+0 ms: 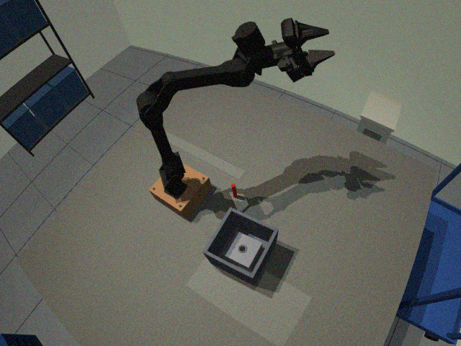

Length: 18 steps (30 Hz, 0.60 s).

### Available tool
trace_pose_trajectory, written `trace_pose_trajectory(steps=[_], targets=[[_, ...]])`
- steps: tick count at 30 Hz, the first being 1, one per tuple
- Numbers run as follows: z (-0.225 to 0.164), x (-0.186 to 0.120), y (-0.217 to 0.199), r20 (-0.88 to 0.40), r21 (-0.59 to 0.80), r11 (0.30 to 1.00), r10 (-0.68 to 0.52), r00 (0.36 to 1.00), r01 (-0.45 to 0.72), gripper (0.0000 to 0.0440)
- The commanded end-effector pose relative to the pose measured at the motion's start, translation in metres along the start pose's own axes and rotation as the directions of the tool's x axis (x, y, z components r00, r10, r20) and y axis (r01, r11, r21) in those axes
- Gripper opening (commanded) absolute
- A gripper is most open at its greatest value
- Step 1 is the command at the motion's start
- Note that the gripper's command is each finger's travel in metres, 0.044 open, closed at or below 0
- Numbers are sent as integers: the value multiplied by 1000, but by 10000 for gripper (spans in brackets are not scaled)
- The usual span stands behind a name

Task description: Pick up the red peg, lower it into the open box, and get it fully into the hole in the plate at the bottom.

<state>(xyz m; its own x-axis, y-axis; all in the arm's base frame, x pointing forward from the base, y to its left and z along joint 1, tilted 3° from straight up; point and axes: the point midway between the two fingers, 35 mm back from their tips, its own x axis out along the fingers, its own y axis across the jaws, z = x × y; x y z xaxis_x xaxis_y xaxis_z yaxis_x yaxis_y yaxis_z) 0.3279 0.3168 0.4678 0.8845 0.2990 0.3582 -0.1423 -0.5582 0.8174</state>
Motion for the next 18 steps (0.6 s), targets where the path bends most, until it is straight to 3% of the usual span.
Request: trace_pose_trajectory(steps=[1, 10, 18], targets=[[16, 5, -3, 18, -97, 993, -59, 998, 60, 440], [72, 6, -26, 122, -293, 916, -251, 960, 276, 440], [128, -12, -50, 242, -368, 786, -435, 867, 497, 440]])
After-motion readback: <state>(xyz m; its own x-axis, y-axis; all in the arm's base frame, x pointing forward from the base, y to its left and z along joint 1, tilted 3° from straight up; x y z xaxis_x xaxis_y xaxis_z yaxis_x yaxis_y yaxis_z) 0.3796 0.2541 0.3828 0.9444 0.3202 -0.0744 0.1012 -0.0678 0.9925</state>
